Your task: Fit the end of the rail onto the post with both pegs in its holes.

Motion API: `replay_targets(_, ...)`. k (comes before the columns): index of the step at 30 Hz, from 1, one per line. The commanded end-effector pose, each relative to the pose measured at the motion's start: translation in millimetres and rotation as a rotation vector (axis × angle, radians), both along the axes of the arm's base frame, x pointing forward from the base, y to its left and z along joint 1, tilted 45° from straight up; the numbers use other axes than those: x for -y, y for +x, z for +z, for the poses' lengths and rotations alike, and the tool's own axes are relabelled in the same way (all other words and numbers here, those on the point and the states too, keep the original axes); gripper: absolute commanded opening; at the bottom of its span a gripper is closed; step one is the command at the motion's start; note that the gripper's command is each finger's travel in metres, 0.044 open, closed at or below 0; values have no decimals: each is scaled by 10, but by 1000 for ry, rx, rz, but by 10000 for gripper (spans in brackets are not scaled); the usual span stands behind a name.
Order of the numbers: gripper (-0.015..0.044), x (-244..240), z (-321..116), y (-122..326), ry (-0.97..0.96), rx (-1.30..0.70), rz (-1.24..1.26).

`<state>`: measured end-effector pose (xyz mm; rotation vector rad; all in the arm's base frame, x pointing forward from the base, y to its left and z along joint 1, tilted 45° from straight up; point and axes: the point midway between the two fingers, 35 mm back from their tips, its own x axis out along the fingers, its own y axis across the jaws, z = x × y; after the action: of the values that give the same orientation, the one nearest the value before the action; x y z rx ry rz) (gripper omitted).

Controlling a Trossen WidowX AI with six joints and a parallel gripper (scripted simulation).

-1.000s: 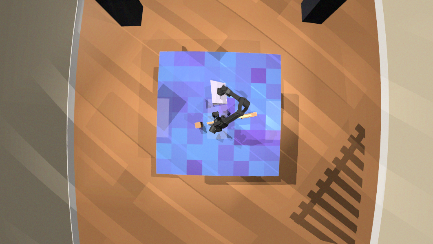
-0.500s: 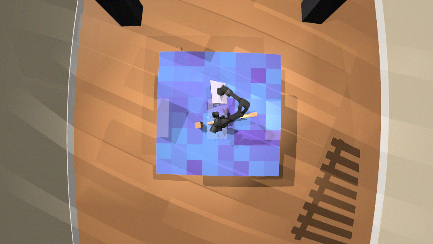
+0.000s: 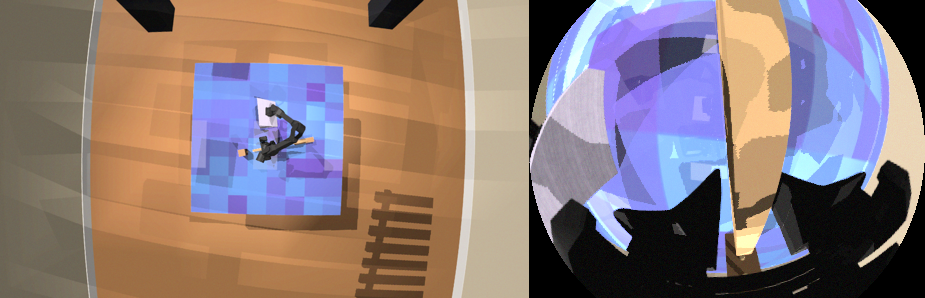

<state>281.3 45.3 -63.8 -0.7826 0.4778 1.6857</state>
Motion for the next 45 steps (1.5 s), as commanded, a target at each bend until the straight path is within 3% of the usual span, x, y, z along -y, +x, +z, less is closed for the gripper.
replay_targets(1, 46, -7, -5, -1, 4, -5, -6)
replay_targets(8, 0, -7, -5, -1, 4, -5, -6)
replay_targets(45, 0, 81, 85, 35, 4, -5, -6)
